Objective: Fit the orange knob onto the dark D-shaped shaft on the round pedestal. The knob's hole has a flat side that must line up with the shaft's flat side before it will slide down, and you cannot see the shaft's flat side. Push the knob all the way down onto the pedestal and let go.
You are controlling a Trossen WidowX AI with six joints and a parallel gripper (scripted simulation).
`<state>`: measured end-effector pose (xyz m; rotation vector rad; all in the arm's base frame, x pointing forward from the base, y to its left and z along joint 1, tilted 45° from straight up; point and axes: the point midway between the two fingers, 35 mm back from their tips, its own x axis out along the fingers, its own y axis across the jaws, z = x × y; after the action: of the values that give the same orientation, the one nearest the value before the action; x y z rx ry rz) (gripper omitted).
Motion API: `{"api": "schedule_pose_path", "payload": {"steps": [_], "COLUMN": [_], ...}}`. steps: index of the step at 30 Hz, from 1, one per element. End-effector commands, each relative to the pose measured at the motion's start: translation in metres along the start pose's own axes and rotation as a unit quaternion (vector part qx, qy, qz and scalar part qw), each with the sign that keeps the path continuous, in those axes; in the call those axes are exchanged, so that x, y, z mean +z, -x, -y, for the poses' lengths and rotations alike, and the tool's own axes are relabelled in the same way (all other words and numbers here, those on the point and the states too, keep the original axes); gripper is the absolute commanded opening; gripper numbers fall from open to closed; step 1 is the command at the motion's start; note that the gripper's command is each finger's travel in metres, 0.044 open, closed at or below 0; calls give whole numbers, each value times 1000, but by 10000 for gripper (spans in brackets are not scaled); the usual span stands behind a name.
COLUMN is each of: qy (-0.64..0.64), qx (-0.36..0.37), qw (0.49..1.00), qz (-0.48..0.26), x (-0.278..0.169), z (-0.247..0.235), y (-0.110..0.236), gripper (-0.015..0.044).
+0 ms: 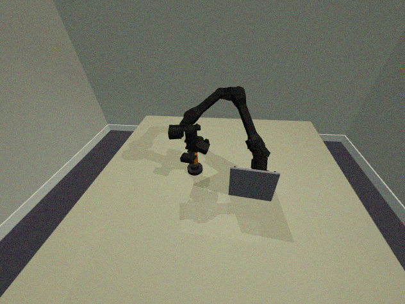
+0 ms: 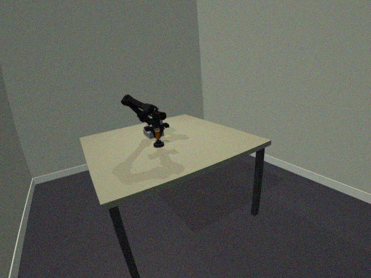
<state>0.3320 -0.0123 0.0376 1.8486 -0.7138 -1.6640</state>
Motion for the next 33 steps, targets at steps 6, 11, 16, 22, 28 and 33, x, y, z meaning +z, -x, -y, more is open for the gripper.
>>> {"api": "schedule_pose_path", "payload": {"steps": [6, 11, 16, 22, 28, 33], "qy": [8, 8, 8, 12, 107, 112], "qx": [0, 0, 0, 0, 0, 0], "qw": [1000, 1000, 1000, 1000, 994, 994], "qz": [-1, -1, -1, -1, -1, -1], "x": [-1, -1, -1, -1, -1, 0], "z": [0, 0, 0, 0, 0, 1], "y": [-2, -2, -2, 3, 2, 0], "gripper": [0, 0, 0, 0, 0, 0]}}
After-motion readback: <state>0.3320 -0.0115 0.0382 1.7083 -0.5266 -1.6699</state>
